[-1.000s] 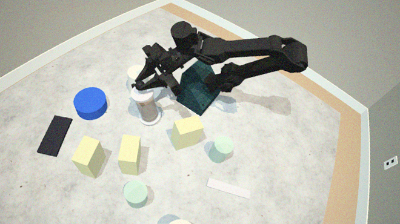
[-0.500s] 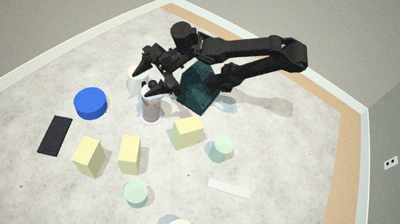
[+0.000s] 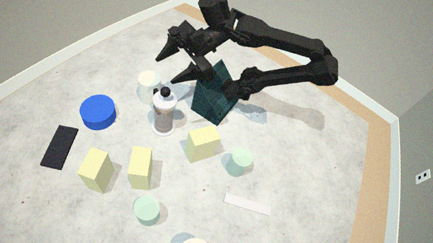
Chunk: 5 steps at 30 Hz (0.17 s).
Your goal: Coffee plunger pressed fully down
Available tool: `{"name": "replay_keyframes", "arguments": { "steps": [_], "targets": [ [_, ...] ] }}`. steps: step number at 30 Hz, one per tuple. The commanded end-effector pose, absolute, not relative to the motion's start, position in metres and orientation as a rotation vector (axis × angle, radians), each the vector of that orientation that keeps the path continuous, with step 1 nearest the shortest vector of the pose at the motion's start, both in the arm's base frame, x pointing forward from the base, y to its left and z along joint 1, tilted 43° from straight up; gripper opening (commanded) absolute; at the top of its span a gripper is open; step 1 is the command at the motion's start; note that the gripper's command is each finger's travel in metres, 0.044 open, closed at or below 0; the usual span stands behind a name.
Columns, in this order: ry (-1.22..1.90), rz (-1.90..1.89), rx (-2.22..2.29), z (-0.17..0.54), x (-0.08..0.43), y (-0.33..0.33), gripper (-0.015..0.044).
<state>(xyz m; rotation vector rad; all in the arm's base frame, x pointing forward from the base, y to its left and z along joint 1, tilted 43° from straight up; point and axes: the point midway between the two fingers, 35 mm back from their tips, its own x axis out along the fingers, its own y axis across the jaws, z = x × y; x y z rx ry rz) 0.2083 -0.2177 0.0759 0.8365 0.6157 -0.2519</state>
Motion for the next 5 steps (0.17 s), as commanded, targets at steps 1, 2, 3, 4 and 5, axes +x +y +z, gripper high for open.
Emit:
{"name": "replay_keyframes", "arguments": {
  "steps": [1,2,3,4,5],
  "targets": [
    [0.616,-0.243,0.838,0.081,0.2067,-0.2169,0.044],
    [0.616,-0.243,0.838,0.081,0.2067,-0.2169,0.044],
    [0.616,-0.243,0.838,0.081,0.2067,-0.2169,0.044],
    [0.616,-0.243,0.838,0.081,0.2067,-0.2169,0.044],
    [0.616,-0.243,0.838,0.081,0.2067,-0.2169,0.044]
  ]
}}
